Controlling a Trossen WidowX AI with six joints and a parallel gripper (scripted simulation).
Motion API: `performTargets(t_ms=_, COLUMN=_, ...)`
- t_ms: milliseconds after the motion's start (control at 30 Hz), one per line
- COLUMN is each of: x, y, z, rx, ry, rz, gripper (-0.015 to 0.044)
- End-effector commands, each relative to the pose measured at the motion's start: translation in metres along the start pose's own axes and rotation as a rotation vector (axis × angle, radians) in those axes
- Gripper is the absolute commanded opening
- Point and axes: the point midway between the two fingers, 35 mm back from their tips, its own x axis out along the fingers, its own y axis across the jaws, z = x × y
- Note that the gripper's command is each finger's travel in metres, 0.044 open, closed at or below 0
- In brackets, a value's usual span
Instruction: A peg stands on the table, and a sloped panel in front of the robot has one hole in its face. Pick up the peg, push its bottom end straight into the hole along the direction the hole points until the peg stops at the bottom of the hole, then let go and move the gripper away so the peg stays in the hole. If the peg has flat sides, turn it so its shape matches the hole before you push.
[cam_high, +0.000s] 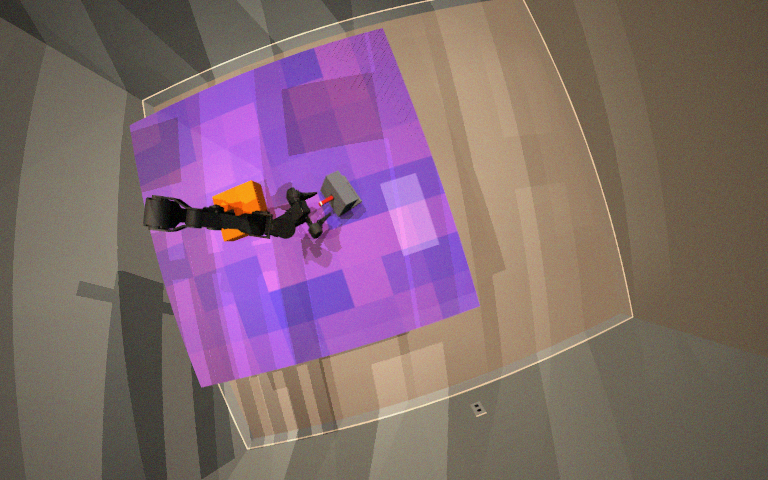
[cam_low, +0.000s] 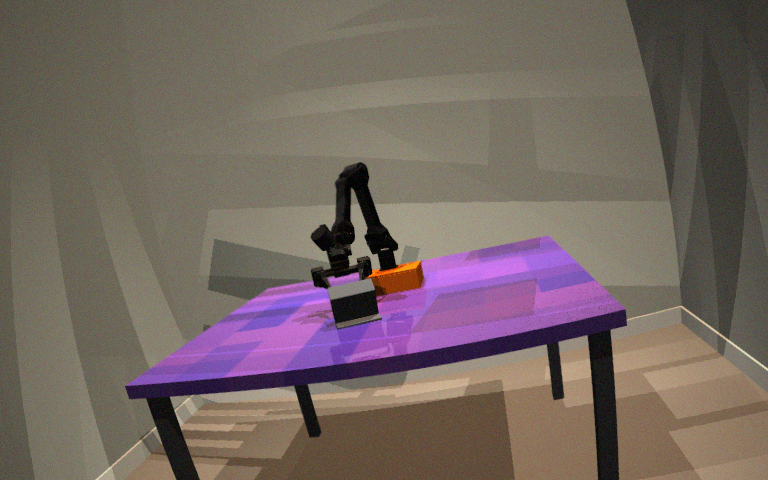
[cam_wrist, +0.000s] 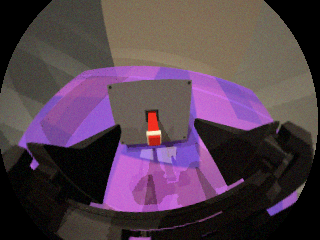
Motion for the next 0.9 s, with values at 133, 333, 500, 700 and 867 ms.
performTargets(t_ms=133, x=-0.010, y=0.000, z=0.000, rx=-0.002, ry=0.001, rz=0.003, gripper=0.0440)
performTargets(t_ms=333, x=-0.017, y=-0.001, z=0.000, rx=-0.002, ry=0.002, rz=0.003, gripper=0.0440)
performTargets(t_ms=500, x=-0.023, y=-0.002, z=0.000, rx=-0.002, ry=0.003, rz=0.002, gripper=0.0440)
performTargets(t_ms=700, x=-0.030, y=-0.002, z=0.000, rx=-0.002, ry=0.003, rz=0.001, gripper=0.0440)
performTargets(t_ms=867, x=-0.036, y=-0.003, z=0.001, rx=-0.002, ry=0.003, rz=0.001, gripper=0.0440)
